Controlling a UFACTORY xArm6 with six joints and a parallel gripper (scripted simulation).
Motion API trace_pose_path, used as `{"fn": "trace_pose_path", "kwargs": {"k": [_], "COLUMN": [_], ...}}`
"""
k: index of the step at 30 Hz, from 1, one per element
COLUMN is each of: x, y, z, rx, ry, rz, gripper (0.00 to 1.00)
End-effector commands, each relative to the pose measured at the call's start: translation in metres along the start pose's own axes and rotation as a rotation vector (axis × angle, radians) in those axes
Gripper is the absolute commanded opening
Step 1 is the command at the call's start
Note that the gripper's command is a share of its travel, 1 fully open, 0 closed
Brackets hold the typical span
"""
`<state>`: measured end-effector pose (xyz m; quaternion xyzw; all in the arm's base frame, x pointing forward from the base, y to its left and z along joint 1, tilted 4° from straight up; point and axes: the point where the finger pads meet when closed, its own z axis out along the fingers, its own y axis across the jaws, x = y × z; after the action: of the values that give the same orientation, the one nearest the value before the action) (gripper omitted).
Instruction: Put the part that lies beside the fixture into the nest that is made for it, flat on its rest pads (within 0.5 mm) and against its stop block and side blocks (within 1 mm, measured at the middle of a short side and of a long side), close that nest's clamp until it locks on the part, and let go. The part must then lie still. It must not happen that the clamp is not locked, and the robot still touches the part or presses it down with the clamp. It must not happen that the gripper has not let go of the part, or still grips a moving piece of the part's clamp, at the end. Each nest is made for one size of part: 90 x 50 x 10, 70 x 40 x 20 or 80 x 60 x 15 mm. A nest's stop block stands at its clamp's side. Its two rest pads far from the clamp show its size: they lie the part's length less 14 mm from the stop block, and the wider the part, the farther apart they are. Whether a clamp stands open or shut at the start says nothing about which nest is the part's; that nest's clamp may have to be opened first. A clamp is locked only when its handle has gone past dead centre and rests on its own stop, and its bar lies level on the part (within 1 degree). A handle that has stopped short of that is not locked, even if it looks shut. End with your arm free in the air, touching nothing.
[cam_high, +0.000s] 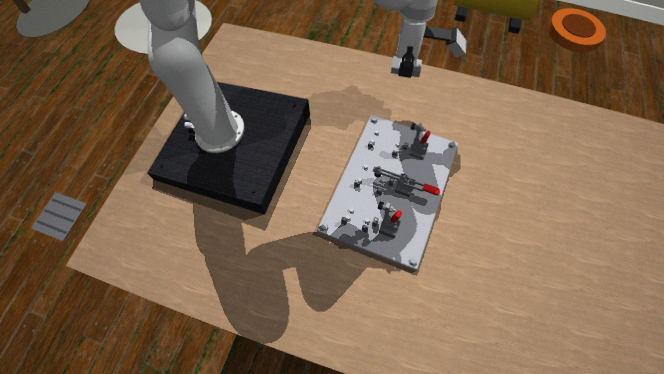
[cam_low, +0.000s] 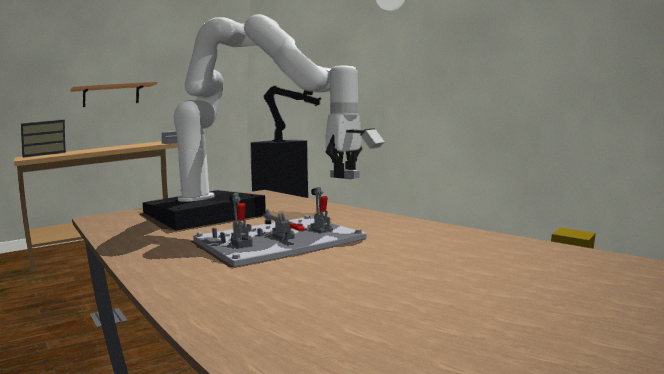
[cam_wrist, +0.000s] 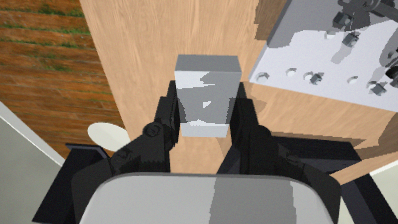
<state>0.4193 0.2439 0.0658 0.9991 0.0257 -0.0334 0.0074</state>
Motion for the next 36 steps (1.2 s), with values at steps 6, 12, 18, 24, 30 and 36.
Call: {"fn": "trace_pose_path", "kwargs": {"k": [6, 12, 18, 24, 30, 36], "x": [0.0014, 0.0014, 0.0014, 0.0014, 0.0015, 0.002], "y": [-0.0007, -0.0007, -0.0007, -0.0007, -0.0007, -0.0006], "z": [-0.0021, -0.0021, -0.0021, -0.0021, -0.0019, -0.0007], "rx": [0.002, 0.002, 0.003, 0.003, 0.003, 0.003], "ry": [0.005, 0.005, 0.005, 0.004, 0.004, 0.004], "rz": [0.0, 0.013, 0.141, 0.187, 0.187, 0.187], "gripper": [0.0, 0.0, 0.0, 0.0, 0.0, 0.0]}}
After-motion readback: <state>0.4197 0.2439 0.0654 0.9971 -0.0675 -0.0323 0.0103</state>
